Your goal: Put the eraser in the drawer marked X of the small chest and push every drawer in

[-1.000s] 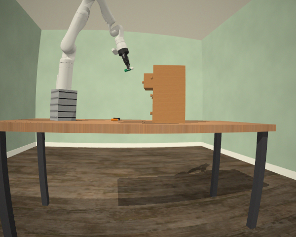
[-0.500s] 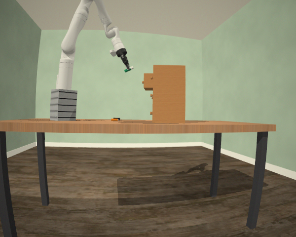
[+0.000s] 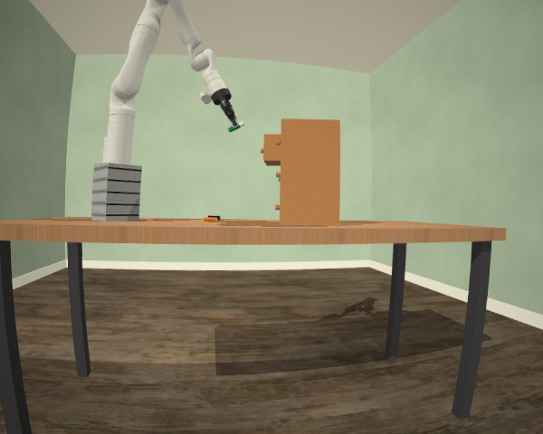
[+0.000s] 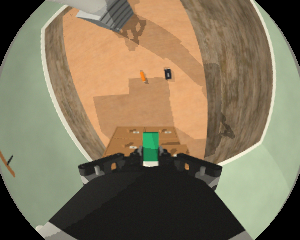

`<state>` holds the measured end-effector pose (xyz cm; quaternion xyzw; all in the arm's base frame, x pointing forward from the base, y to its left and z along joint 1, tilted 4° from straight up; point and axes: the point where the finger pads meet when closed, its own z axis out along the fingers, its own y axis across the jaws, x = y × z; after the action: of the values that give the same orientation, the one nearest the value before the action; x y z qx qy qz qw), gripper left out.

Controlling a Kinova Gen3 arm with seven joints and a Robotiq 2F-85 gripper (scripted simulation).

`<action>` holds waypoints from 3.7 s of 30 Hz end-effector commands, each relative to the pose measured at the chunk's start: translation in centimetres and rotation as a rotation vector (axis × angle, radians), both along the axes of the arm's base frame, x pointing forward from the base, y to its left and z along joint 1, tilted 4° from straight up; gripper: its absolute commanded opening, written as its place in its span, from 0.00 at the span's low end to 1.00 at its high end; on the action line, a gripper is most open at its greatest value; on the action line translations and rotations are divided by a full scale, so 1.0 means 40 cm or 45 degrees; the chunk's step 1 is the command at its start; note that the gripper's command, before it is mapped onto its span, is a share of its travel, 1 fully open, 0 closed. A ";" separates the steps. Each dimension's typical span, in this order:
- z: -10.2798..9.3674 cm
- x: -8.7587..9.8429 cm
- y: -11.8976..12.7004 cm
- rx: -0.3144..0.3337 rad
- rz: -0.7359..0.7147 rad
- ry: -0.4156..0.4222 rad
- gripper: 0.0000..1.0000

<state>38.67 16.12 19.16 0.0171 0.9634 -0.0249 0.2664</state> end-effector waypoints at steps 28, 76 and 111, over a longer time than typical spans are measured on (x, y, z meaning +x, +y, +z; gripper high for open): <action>-0.003 -0.021 0.033 -0.021 0.008 -0.340 0.19; -0.003 -0.025 0.035 -0.026 0.016 -0.495 0.19; 0.000 0.016 0.034 -0.025 0.017 -0.498 0.19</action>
<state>38.75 17.80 19.06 0.0074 0.8934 -0.0278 0.4483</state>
